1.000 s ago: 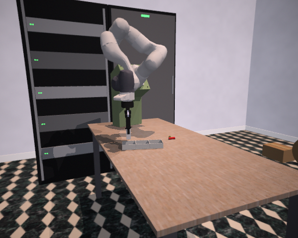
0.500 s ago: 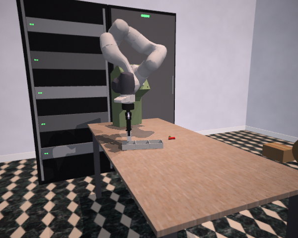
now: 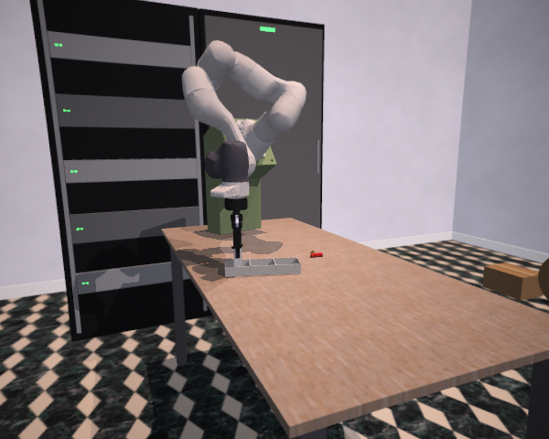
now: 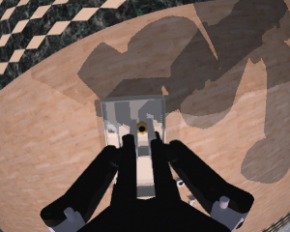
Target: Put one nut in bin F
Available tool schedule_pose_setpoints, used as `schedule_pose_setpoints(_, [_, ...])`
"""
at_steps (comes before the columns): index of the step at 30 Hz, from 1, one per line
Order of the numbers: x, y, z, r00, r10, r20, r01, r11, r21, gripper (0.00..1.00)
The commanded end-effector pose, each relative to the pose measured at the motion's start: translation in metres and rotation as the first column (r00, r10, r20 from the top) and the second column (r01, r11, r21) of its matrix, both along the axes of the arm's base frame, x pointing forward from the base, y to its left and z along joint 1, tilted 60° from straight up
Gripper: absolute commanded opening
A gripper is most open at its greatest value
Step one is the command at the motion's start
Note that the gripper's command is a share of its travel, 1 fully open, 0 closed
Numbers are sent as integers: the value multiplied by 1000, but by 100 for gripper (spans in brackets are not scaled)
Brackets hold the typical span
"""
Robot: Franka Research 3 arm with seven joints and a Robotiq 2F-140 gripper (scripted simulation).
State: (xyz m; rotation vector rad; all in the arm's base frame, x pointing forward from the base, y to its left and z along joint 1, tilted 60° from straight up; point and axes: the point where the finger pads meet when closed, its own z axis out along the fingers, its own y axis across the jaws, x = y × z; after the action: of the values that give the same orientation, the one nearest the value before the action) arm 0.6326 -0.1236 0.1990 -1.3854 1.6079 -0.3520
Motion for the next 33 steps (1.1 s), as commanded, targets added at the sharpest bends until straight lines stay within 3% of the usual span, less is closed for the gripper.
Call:
schedule_pose_setpoints(1, [2, -2, 1, 1000, -14, 1, 14, 1000, 15, 7])
schedule_pose_setpoints(11, [3, -2, 2, 1000, -14, 1, 14, 1000, 15, 7])
schedule_pose_setpoints(12, [3, -2, 2, 1000, -14, 1, 14, 1000, 15, 19])
schedule_pose_setpoints(33, [-1, -4, 4, 1000, -14, 1, 14, 1000, 15, 19])
